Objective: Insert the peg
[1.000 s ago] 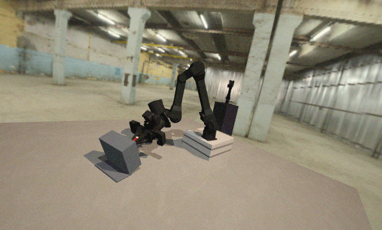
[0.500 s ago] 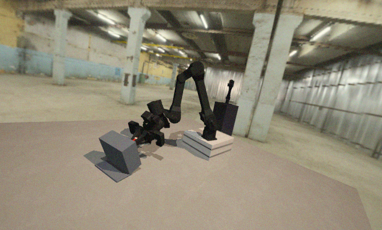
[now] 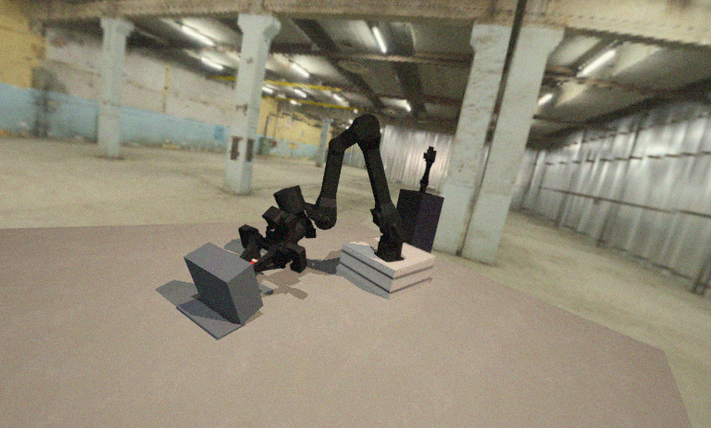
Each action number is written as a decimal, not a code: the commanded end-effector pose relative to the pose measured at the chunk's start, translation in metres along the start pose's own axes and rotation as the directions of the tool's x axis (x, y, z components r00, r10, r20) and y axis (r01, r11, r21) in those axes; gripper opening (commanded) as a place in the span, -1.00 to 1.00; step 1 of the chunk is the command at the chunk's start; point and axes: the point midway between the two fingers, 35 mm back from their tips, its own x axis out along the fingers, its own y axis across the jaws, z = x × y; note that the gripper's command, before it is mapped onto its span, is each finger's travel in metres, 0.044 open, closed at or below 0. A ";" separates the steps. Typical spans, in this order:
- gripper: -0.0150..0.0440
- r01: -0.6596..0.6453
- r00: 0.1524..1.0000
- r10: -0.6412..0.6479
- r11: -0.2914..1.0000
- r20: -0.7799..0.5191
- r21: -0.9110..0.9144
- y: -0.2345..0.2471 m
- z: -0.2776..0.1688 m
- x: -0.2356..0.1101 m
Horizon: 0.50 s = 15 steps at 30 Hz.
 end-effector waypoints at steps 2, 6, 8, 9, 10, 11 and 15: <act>0.49 0.000 1.000 0.000 1.000 0.000 0.000 0.000 0.000 0.000; 0.84 0.000 1.000 0.000 1.000 -0.001 0.000 0.000 0.000 -0.002; 1.00 0.001 1.000 -0.001 1.000 -0.002 -0.001 -0.001 0.000 -0.003; 1.00 0.001 1.000 -0.001 1.000 -0.002 -0.001 -0.001 0.000 -0.005; 1.00 0.001 1.000 -0.001 1.000 -0.003 -0.001 -0.001 0.000 -0.006; 1.00 0.001 1.000 -0.001 1.000 -0.004 -0.001 -0.001 0.000 -0.007; 1.00 0.001 1.000 -0.001 1.000 -0.006 -0.002 -0.002 0.000 -0.013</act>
